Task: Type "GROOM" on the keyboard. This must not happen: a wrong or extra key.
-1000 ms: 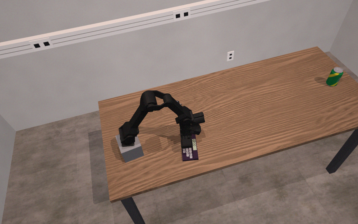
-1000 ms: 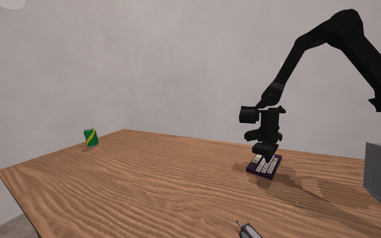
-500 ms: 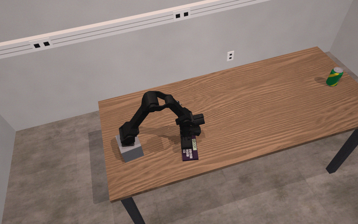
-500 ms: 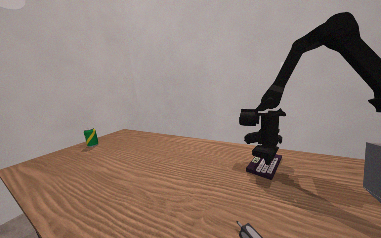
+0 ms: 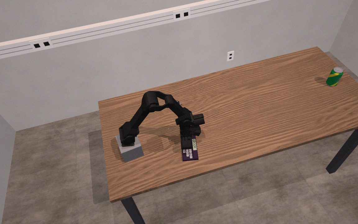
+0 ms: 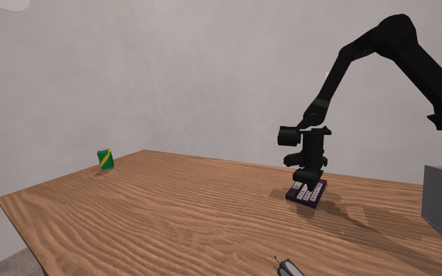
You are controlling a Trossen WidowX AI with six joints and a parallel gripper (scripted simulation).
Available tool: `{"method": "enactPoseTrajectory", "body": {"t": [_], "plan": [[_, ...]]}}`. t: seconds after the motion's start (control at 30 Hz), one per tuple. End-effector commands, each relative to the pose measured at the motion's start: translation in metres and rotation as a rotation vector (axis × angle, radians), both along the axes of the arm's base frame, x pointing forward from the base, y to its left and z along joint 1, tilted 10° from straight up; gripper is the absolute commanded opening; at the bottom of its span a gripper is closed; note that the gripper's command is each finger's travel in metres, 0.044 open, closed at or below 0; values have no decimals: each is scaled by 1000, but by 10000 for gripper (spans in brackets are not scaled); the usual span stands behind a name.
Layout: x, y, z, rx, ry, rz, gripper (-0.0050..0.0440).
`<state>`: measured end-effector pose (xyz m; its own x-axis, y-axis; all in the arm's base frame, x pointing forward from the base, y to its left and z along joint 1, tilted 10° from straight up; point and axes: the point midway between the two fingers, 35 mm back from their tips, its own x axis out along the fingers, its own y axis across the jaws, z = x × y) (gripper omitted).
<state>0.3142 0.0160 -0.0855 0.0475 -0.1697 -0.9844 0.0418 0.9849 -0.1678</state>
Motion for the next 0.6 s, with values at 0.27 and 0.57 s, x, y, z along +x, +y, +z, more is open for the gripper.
{"method": "enactPoseTrajectory", "body": {"t": [0.27,0.57], "plan": [[5,-1,4,-1,-22,2,-50],[6,0,4,2,-25,1,-50]]}}
